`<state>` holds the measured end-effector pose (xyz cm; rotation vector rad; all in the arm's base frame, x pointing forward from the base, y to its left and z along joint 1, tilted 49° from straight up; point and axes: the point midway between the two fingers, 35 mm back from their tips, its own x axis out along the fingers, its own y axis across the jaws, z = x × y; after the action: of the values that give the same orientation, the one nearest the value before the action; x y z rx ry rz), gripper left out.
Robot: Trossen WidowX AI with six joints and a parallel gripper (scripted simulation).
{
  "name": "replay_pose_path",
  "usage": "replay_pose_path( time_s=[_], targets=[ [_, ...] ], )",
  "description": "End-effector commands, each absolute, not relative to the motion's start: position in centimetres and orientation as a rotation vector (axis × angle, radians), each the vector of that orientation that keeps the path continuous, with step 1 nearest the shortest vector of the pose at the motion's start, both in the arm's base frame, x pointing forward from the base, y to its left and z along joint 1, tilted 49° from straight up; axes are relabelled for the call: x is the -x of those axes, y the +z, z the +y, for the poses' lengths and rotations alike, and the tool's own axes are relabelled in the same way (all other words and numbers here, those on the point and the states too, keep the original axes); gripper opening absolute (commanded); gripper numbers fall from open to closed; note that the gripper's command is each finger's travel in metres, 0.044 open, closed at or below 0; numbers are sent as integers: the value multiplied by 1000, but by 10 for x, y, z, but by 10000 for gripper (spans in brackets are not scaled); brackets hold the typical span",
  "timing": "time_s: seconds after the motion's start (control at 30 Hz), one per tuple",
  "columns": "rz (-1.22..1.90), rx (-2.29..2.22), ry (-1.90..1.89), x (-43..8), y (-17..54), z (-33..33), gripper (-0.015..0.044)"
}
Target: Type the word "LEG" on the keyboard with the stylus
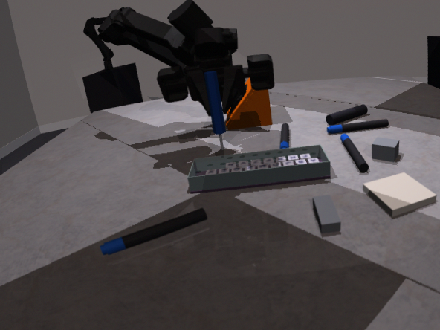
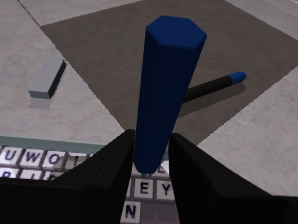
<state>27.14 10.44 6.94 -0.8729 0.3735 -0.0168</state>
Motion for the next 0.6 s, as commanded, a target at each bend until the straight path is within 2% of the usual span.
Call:
replay_pose_path(
  time_s=[0.0,0.57],
  targets=[
    [374,873,-16,-274,69,106,0],
    [370,867,-24,-293,57,100,0]
  ],
)
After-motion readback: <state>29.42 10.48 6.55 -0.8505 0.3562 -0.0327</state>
